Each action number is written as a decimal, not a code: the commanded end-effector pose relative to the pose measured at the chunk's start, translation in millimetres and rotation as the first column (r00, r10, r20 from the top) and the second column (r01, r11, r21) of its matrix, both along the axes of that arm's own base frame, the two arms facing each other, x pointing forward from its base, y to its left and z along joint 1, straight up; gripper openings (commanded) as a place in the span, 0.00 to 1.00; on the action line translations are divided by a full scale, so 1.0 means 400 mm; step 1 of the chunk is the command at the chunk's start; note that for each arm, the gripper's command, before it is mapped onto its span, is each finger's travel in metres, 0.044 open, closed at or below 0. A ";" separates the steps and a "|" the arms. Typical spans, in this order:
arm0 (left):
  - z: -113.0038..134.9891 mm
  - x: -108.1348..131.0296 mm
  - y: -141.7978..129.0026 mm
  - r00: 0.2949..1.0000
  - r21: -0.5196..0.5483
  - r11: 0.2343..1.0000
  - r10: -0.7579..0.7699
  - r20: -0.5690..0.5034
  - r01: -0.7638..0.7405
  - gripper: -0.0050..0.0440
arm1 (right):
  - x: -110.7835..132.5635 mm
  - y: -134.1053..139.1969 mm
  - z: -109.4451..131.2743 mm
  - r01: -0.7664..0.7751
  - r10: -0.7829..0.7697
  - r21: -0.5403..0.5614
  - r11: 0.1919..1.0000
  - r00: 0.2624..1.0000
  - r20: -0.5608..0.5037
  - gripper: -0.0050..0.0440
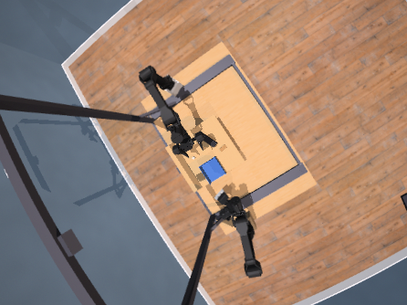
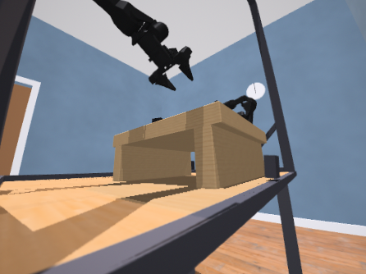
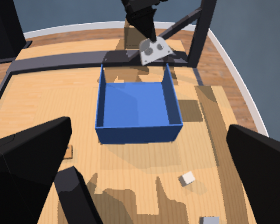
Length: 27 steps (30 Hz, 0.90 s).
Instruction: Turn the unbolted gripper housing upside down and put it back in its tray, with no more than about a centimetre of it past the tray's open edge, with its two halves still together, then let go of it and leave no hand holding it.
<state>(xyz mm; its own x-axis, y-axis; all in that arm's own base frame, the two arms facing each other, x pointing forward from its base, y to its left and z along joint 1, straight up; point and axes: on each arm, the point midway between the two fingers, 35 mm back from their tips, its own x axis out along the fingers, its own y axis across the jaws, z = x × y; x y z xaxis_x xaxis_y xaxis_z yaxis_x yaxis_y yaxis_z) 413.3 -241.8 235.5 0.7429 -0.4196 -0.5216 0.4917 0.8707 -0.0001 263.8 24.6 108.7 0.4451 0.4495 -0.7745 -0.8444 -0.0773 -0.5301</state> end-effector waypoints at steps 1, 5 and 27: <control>0.037 0.000 0.001 1.000 -0.017 1.000 0.004 0.029 -0.004 1.00 | 0.011 -0.001 0.031 -0.004 0.004 -0.004 1.000 1.000 0.031 0.34; 0.037 0.000 0.001 1.000 -0.017 1.000 0.004 0.029 -0.004 1.00 | 0.011 -0.001 0.041 -0.004 0.004 -0.004 1.000 1.000 0.031 0.34; 0.037 0.000 0.001 1.000 -0.017 1.000 0.004 0.029 -0.004 1.00 | 0.010 -0.001 0.091 -0.004 0.004 -0.004 1.000 1.000 0.031 0.34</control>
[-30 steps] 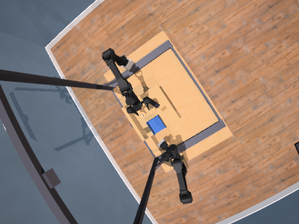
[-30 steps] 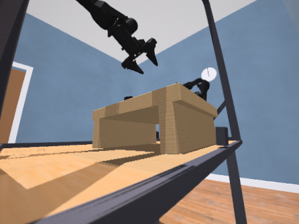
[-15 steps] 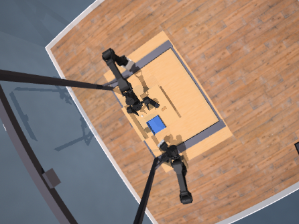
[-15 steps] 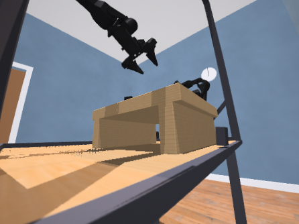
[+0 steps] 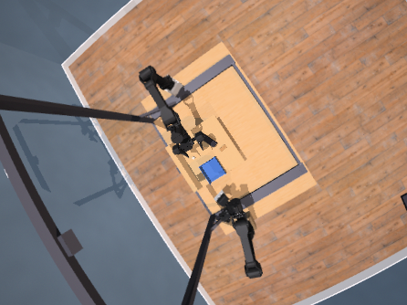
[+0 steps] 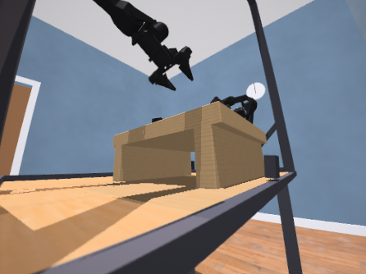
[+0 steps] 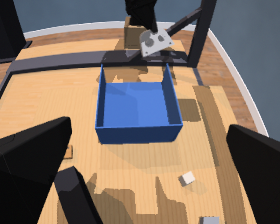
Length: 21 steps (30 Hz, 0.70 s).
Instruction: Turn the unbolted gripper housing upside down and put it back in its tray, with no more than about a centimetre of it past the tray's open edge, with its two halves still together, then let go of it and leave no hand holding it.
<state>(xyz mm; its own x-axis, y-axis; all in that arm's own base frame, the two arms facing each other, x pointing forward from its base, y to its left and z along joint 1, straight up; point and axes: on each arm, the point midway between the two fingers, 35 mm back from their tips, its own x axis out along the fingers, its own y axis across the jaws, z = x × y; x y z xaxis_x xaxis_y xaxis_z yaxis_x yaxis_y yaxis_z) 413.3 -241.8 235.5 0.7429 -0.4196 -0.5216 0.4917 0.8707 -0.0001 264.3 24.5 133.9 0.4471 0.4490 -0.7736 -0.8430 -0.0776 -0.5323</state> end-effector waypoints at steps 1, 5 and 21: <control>0.037 0.000 0.001 1.000 -0.017 1.000 0.004 0.029 -0.004 1.00 | 0.009 -0.001 0.028 -0.004 0.004 -0.004 1.000 1.000 0.028 0.34; 0.037 0.000 0.001 1.000 -0.017 1.000 0.004 0.029 -0.004 1.00 | 0.008 -0.001 0.035 -0.004 0.004 -0.004 1.000 1.000 0.028 0.34; 0.037 0.000 0.001 1.000 -0.017 1.000 0.004 0.029 -0.004 1.00 | 0.008 -0.001 0.070 -0.004 0.004 -0.004 1.000 1.000 0.028 0.34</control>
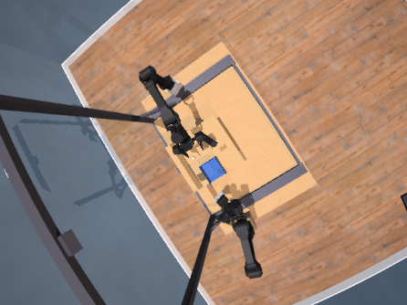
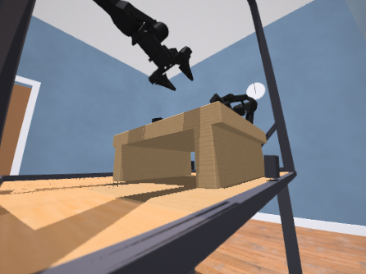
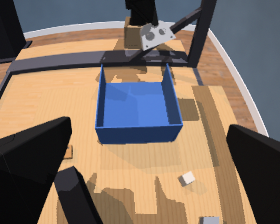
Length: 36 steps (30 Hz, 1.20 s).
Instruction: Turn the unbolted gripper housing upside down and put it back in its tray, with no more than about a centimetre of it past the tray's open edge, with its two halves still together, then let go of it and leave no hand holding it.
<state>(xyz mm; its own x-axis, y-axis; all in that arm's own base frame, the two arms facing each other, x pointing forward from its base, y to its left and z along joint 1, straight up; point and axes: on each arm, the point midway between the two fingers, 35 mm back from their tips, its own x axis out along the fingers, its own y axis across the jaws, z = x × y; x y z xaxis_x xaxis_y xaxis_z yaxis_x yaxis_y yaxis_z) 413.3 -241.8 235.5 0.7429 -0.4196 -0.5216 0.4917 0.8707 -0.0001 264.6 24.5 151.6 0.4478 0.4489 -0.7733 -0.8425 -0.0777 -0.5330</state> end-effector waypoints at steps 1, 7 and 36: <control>0.037 0.000 0.001 1.000 -0.017 1.000 0.004 0.029 -0.004 1.00 | 0.007 -0.001 0.028 -0.004 0.004 -0.004 1.000 1.000 0.028 0.34; 0.037 0.000 0.001 1.000 -0.017 1.000 0.004 0.029 -0.004 1.00 | 0.007 -0.001 0.043 -0.004 0.004 -0.004 1.000 1.000 0.028 0.34; 0.037 0.000 0.001 1.000 -0.017 1.000 0.004 0.029 -0.004 1.00 | 0.006 0.000 0.105 -0.004 0.004 -0.004 1.000 1.000 0.028 0.34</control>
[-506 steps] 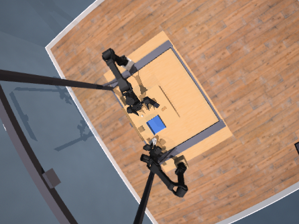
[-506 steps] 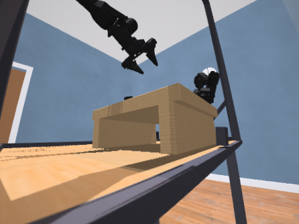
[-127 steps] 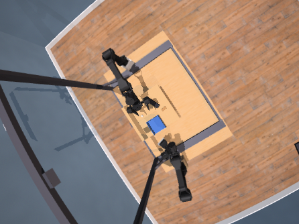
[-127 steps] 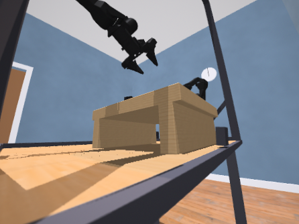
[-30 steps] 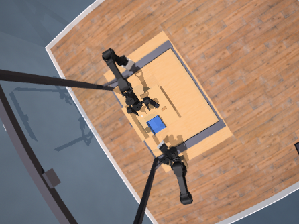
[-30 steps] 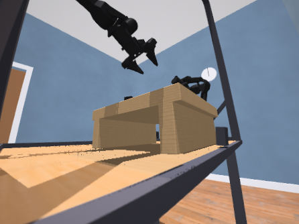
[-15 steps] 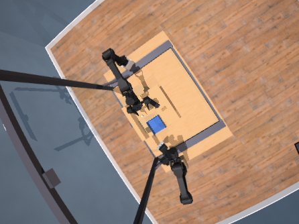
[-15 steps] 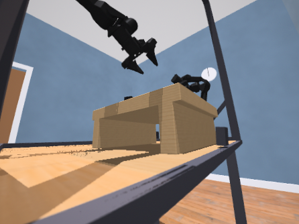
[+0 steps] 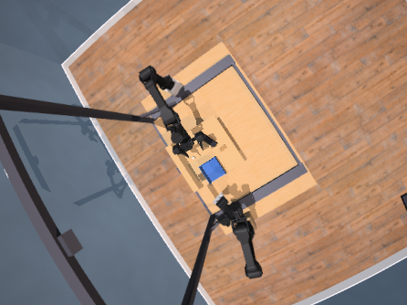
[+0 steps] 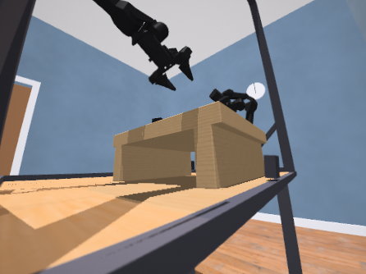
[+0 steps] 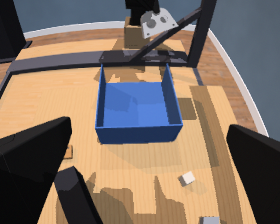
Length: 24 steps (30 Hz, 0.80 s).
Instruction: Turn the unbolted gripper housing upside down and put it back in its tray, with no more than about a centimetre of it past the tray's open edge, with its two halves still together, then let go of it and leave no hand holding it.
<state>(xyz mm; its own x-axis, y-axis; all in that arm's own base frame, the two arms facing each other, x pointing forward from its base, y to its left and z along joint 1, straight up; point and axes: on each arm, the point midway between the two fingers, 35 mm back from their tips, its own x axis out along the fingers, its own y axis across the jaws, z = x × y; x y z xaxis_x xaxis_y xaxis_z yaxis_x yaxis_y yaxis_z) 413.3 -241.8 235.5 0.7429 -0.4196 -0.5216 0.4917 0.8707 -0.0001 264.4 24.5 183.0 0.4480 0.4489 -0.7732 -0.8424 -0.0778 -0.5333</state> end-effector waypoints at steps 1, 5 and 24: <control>0.037 0.000 0.001 1.000 -0.017 1.000 0.004 0.029 -0.004 1.00 | 0.006 0.000 0.029 -0.004 0.004 -0.004 1.000 1.000 0.027 0.34; 0.037 0.000 0.001 1.000 -0.017 1.000 0.004 0.029 -0.004 1.00 | 0.006 0.000 0.039 -0.004 0.004 -0.004 1.000 1.000 0.027 0.34; 0.037 0.000 0.001 1.000 -0.017 1.000 0.004 0.029 -0.004 1.00 | 0.017 -0.004 0.052 -0.004 0.004 -0.004 1.000 1.000 0.028 0.34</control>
